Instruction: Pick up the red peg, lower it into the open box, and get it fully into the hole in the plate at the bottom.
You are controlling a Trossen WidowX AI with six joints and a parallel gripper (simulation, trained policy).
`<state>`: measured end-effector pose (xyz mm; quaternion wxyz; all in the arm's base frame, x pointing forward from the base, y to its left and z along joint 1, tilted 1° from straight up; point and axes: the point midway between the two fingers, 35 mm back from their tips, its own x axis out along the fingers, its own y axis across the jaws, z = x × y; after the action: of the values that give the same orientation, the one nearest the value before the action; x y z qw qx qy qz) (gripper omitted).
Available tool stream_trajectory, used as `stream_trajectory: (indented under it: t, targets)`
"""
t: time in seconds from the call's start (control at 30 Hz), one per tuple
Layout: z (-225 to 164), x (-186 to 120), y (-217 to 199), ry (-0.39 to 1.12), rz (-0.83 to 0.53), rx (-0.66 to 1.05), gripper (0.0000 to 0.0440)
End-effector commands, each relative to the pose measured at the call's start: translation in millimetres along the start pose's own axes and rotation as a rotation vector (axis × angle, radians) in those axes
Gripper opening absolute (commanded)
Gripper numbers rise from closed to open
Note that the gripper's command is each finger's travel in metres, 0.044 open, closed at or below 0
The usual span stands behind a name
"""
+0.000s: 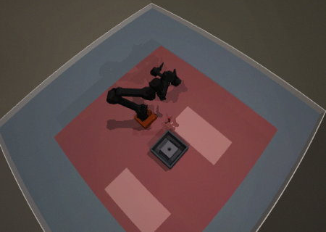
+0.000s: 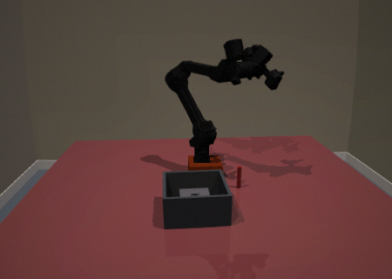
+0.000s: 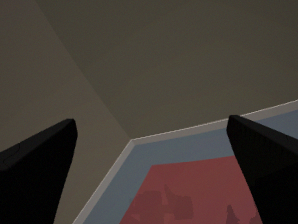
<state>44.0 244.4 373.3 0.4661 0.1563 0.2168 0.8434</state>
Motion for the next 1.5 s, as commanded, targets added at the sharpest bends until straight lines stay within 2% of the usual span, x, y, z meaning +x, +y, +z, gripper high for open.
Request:
stream_trajectory:
  t: [0.0, 0.07, 0.7, 1.1, 1.47]
  targets:
    - [3, -1, -5, -0.019, -0.024, 0.017, 0.0417]
    - [6, -2, -14, -0.051, -0.07, 0.058, 0.044]
    - [11, -45, -105, -0.299, -0.531, 0.463, 0.044]
    - [-17, -87, -148, -0.398, -0.837, 0.73, 0.044]
    - [-60, -124, -169, -0.432, -1.112, 0.993, 0.044]
